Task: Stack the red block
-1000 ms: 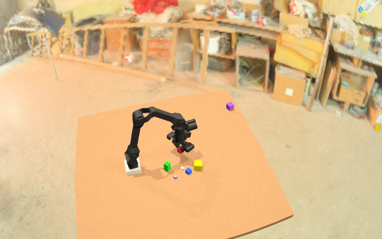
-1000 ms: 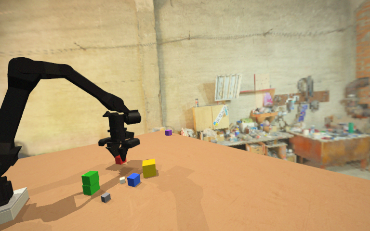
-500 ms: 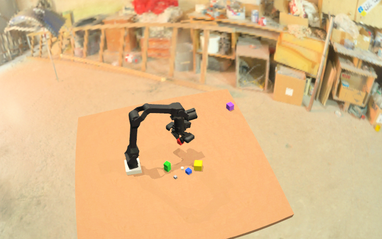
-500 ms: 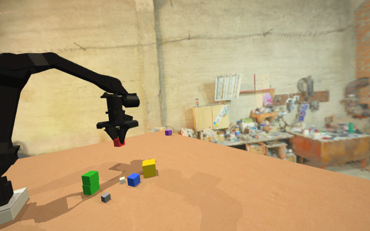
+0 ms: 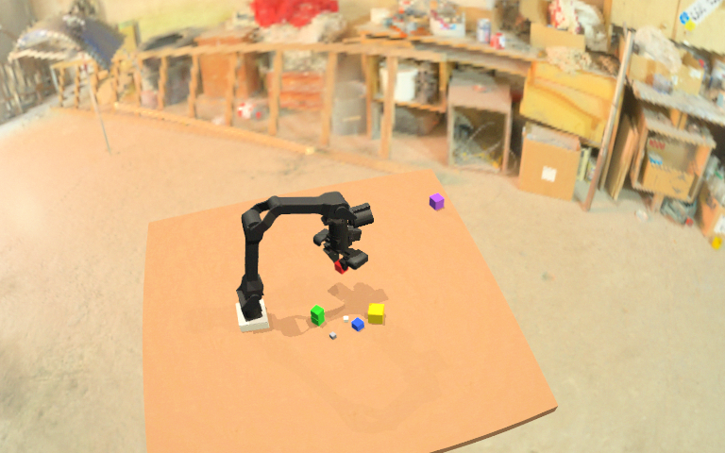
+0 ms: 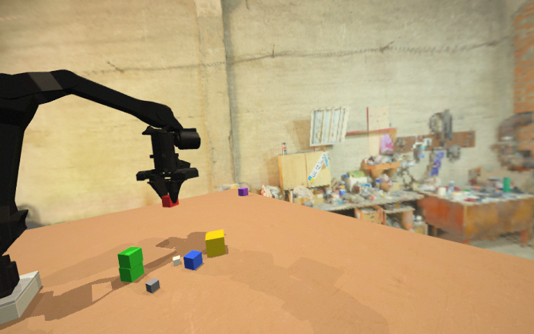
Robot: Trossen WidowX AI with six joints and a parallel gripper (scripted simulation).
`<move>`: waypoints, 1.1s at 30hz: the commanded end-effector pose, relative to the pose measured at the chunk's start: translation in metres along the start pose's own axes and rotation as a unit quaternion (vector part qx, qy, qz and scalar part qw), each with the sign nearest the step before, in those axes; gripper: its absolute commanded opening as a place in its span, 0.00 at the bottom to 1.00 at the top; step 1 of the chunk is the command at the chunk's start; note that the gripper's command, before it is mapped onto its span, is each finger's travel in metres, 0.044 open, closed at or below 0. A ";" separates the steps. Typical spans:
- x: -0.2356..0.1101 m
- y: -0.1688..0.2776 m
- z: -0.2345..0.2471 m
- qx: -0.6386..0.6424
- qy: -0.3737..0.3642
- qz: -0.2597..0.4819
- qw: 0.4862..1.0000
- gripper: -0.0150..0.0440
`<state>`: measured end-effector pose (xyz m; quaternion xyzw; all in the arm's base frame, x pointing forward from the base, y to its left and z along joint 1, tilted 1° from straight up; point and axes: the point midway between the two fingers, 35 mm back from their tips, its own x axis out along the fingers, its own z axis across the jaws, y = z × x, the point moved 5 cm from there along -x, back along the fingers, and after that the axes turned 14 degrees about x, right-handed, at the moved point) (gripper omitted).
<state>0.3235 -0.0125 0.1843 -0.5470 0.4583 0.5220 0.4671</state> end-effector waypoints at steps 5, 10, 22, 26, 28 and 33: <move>-0.004 0.042 -0.029 0.002 -0.001 0.003 1.000 0.25; -0.004 0.070 -0.041 0.002 -0.001 0.004 1.000 0.25; 0.001 0.130 -0.057 0.002 0.000 0.007 1.000 0.25; 0.004 0.130 -0.057 0.002 0.000 0.007 1.000 0.25; 0.012 0.130 -0.057 0.002 0.000 0.007 1.000 0.25; 0.027 0.131 -0.058 0.002 0.000 0.007 1.000 0.25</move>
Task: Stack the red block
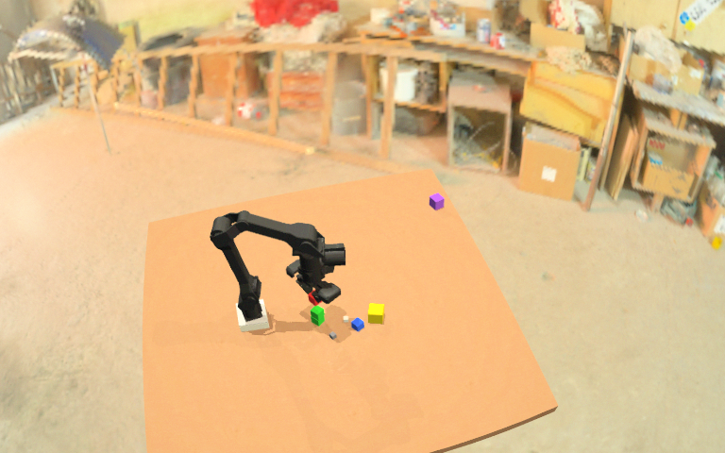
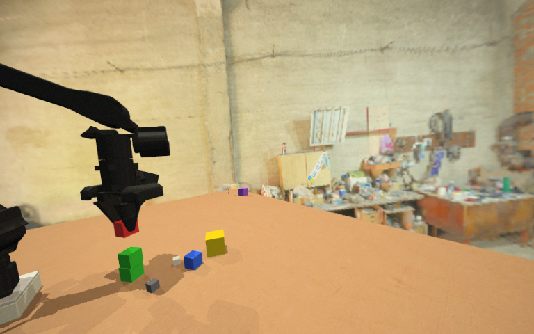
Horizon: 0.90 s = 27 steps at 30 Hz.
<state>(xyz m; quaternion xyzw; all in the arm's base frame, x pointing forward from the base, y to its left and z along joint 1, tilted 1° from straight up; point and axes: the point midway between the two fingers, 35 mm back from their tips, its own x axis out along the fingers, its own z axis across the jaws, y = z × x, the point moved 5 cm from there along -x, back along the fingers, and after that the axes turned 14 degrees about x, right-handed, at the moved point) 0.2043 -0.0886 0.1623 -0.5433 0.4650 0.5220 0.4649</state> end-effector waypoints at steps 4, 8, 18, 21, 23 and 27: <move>0.012 0.001 0.000 -0.002 -0.002 0.000 1.000 0.25; 0.026 0.001 -0.002 -0.002 -0.002 0.000 1.000 0.25; 0.038 0.002 -0.002 -0.002 -0.002 0.000 1.000 0.25; 0.038 0.002 -0.002 -0.002 -0.002 0.000 1.000 0.25; 0.038 0.002 -0.002 -0.002 -0.002 0.000 1.000 0.25; 0.038 0.002 -0.002 -0.002 -0.002 0.000 1.000 0.25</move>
